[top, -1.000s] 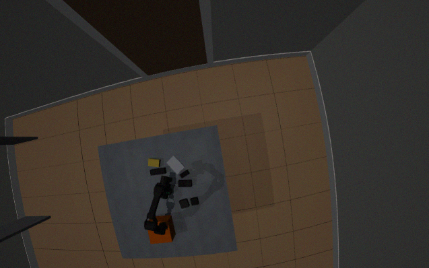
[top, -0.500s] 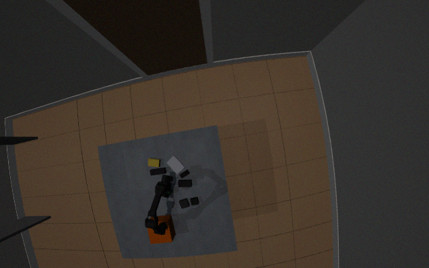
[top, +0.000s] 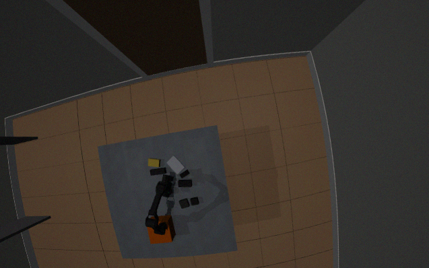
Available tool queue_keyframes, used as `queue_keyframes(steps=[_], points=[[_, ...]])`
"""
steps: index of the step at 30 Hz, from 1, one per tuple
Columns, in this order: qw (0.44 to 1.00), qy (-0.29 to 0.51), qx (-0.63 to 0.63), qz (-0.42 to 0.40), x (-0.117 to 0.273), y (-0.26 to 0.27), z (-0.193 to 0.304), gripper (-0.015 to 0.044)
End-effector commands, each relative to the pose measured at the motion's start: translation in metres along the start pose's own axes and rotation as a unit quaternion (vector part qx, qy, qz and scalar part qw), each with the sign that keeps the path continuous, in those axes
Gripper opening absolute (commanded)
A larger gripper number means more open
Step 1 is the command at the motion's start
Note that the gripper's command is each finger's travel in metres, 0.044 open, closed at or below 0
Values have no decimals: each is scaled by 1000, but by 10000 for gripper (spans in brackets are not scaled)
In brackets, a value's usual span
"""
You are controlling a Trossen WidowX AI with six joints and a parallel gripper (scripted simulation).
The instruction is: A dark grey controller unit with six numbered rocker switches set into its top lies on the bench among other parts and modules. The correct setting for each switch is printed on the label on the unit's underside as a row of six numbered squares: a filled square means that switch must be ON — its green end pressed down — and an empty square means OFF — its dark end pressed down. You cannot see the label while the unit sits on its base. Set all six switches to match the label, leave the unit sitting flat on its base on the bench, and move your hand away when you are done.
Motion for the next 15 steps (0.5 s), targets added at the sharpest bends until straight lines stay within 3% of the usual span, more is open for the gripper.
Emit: queue_keyframes(steps=[1, 15], points=[[1000, 1, 2, -4, -4, 2, 0, 0], [1000, 1, 2, -4, -5, 7, 1, 0]])
Point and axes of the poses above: the point midway between the two fingers, 35 mm back from their tips, its own x axis back along the fingers, its own y axis across the jaws, z = x × y, the point moved 10 cm from there along x, back along the fingers, and after that the axes turned 8 degrees about -x, right-handed, at the moved point
